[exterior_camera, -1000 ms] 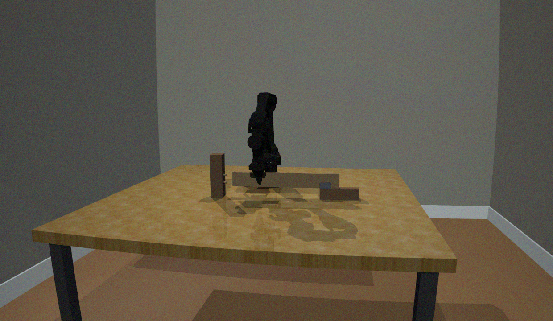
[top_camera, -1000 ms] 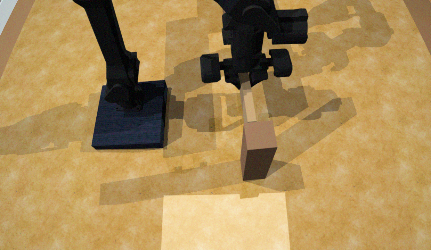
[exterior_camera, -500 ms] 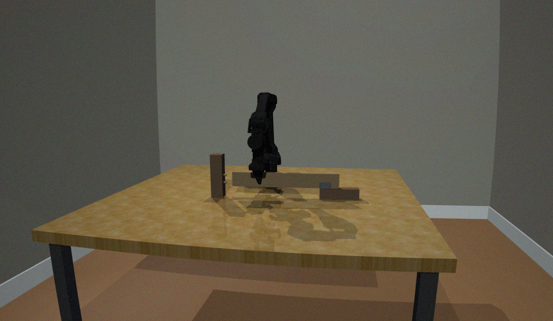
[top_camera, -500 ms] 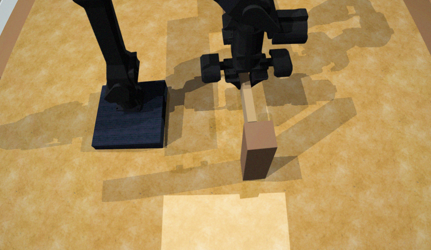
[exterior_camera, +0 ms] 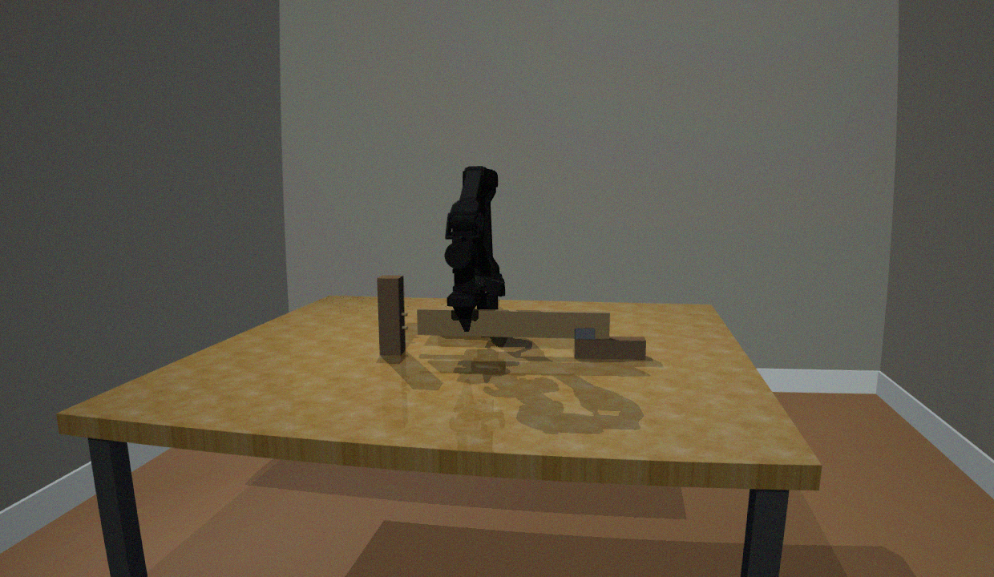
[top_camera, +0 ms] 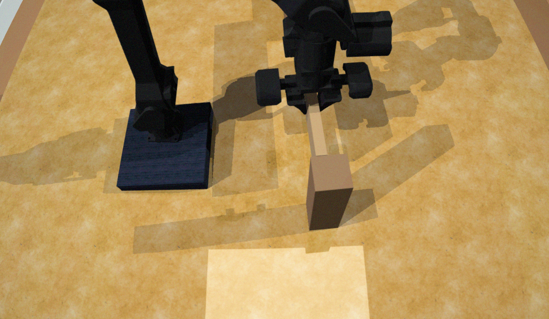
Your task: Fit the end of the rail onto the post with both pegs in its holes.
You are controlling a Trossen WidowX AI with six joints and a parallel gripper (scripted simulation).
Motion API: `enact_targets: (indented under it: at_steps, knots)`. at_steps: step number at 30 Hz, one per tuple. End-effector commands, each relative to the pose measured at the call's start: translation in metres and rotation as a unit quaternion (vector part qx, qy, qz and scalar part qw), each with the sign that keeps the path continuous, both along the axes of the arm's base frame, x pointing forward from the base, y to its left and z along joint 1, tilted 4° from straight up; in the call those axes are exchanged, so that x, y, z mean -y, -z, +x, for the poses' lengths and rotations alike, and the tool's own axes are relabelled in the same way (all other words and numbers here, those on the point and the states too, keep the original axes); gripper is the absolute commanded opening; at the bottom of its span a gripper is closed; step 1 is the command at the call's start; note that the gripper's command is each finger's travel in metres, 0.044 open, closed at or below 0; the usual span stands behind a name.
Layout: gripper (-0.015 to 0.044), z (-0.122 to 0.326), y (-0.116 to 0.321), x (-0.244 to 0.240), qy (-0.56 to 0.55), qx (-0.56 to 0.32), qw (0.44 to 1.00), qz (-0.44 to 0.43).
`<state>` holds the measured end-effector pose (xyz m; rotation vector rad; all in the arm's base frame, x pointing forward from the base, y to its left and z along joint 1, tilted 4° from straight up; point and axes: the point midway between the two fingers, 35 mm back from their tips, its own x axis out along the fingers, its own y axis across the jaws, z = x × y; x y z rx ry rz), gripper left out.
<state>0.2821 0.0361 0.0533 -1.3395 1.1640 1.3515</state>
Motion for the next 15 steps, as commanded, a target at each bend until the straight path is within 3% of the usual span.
enact_targets:
  at_steps: [1, 15]
  knots:
    - [0.0, 0.0004, -0.0009, -0.0002, 0.0, 0.001, 1.0, 0.001]
    - [0.0, 0.0002, -0.0025, -0.0002, 0.0, 0.001, 1.0, 0.001]
